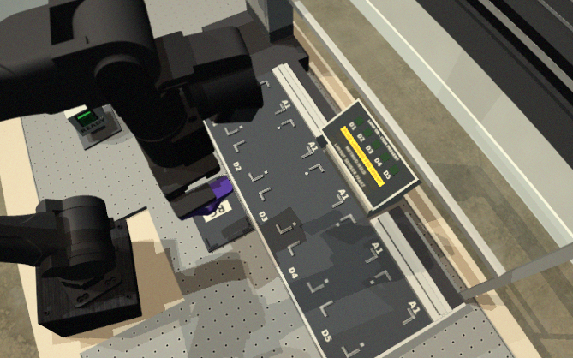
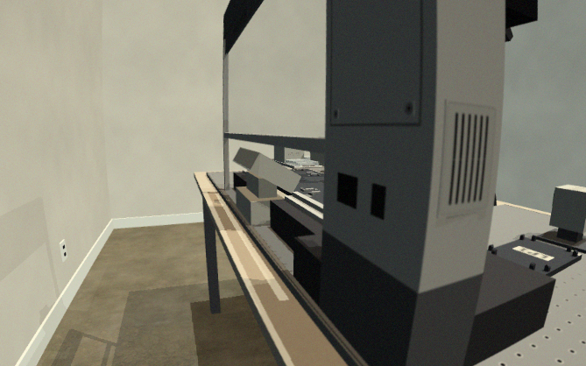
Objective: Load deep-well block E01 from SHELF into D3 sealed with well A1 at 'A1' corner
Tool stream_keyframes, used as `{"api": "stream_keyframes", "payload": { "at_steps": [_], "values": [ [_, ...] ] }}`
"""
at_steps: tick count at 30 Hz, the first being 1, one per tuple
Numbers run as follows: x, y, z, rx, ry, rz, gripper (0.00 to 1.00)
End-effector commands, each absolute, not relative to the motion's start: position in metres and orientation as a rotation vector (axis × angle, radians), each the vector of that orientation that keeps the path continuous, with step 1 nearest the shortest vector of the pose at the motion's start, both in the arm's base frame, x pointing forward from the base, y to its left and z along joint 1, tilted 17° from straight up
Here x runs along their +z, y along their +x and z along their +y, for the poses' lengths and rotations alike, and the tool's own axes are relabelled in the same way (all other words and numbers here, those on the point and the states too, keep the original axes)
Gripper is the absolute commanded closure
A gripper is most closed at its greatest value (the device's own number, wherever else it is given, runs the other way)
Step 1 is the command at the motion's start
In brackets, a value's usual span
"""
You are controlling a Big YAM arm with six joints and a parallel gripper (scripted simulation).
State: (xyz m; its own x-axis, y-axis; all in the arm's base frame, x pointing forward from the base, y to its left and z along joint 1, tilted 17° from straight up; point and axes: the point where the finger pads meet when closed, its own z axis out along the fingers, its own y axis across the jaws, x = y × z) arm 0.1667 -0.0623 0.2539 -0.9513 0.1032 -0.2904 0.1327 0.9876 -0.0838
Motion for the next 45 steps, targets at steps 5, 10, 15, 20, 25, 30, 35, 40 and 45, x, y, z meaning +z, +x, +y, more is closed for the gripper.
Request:
{"api": "stream_keyframes", "payload": {
  "at_steps": [5, 10, 15, 20, 25, 30, 35, 40, 45],
  "values": [
    [0.2657, 0.172, -0.0624, -0.135, 0.302, 2.807, 0.0],
    [0.2678, 0.1712, -0.059, -0.11, 0.418, 2.774, 0.0],
    [0.2678, 0.171, -0.0597, -0.087, 0.561, 2.746, 0.0],
    [0.2678, 0.171, -0.0598, -0.063, 0.697, 2.713, 0.0],
    [0.2678, 0.171, -0.0597, -0.049, 0.777, 2.69, 0.0],
    [0.2678, 0.1709, -0.0598, -0.025, 0.911, 2.647, 0.0],
    [0.2677, 0.1709, -0.0598, -0.001, 1.042, 2.597, 0.0],
    [0.2677, 0.1709, -0.0597, 0.013, 1.119, 2.566, 0.0],
    [0.2677, 0.1709, -0.0599, 0.037, 1.247, 2.507, 0.0]
  ]
}}
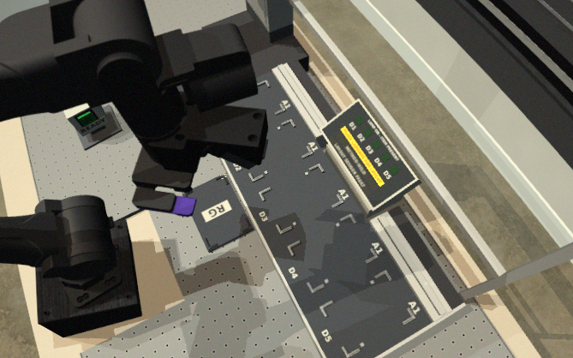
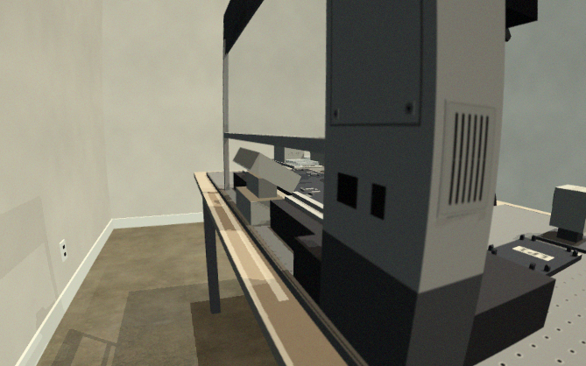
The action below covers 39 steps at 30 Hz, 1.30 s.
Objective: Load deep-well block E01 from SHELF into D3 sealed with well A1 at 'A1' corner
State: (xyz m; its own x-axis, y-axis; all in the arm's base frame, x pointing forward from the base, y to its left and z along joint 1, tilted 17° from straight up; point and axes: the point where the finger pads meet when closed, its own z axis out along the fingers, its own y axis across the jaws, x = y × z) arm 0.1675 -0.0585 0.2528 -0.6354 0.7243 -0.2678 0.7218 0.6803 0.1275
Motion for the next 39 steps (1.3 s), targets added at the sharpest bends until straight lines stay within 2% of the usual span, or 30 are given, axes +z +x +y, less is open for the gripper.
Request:
{"api": "stream_keyframes", "payload": {
  "at_steps": [1, 39],
  "values": [
    [0.2677, 0.1709, -0.0599, 0.042, 1.272, 2.494, 0.0],
    [0.2672, 0.1706, -0.06, 0.184, 1.981, 2.008, 0.0]
  ]
}}
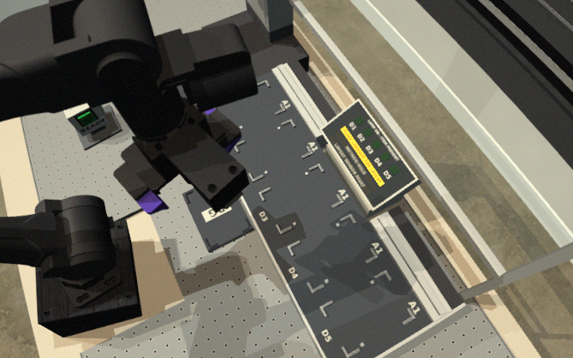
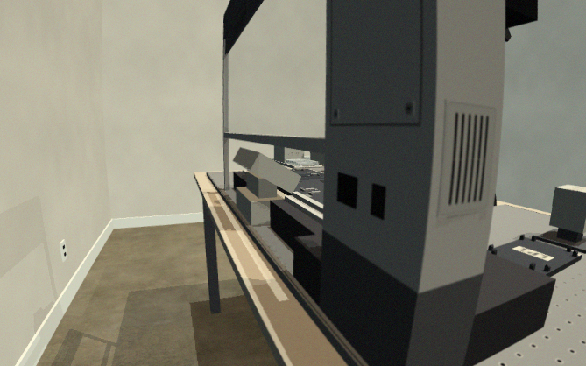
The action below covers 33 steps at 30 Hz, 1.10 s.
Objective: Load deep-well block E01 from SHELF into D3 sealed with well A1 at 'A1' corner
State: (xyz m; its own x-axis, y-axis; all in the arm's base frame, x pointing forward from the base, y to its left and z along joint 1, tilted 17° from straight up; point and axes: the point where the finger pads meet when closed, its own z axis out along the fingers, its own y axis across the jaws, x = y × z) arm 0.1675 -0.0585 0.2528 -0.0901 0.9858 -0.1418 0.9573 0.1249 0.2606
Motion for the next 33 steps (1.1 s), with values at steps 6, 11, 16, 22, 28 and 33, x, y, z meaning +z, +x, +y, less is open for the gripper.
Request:
{"api": "stream_keyframes", "payload": {
  "at_steps": [6, 11, 16, 22, 28, 33],
  "values": [
    [0.267, 0.171, -0.06, 0.202, 2.063, 1.931, 0.0],
    [0.267, 0.17, -0.06, 0.224, 2.162, 1.83, 0.0],
    [0.278, 0.175, -0.074, 0.235, 2.146, 1.812, 0.0],
    [0.273, 0.167, -0.1, 0.215, 2.154, 1.82, 0.0],
    [0.286, 0.164, -0.128, 0.208, 2.131, 1.805, 0.0],
    [0.287, 0.158, -0.154, 0.194, 2.13, 1.806, 0.0]
  ]
}}
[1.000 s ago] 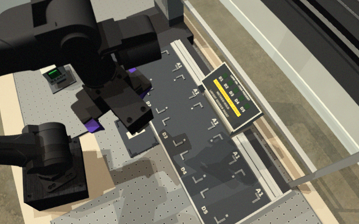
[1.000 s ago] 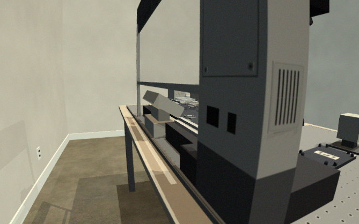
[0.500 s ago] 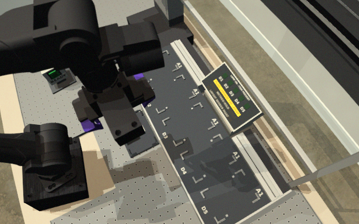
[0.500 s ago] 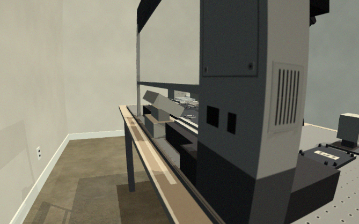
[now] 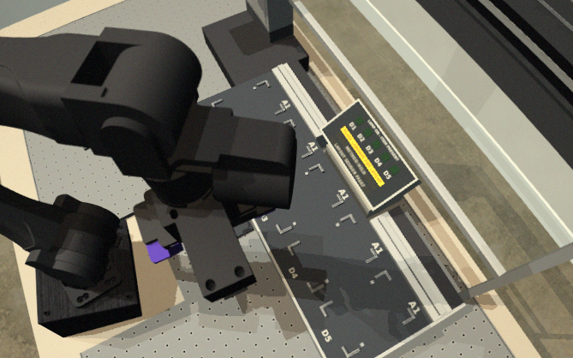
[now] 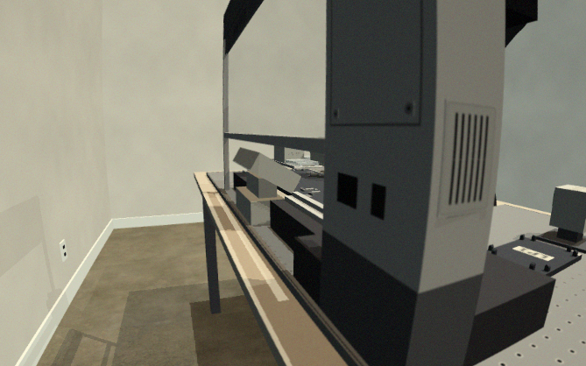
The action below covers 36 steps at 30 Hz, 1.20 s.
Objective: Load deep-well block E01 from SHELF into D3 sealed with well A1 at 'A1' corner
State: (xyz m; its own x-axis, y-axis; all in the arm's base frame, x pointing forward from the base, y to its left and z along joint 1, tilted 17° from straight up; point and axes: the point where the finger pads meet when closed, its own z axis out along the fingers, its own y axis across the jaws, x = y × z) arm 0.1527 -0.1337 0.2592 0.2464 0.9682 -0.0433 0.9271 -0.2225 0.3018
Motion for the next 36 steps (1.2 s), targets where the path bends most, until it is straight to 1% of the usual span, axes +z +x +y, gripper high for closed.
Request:
{"api": "stream_keyframes", "payload": {
  "at_steps": [1, 7, 8, 10, 24, 25, 26, 36],
  "values": [
    [0.287, 0.157, -0.159, 0.191, 2.13, 1.807, 0.0],
    [0.288, 0.152, -0.18, 0.182, 2.13, 1.808, 0.0],
    [0.261, 0.145, -0.176, 0.197, 2.184, 1.843, 0.0],
    [0.289, 0.148, -0.196, 0.177, 2.13, 1.809, 0.0],
    [0.291, 0.134, -0.257, 0.16, 2.133, 1.812, 0.0],
    [0.274, 0.129, -0.253, 0.183, 2.17, 1.834, 0.0],
    [0.292, 0.131, -0.266, 0.16, 2.136, 1.814, 0.0],
    [0.294, 0.119, -0.317, 0.149, 2.136, 1.814, 0.0]
  ]
}}
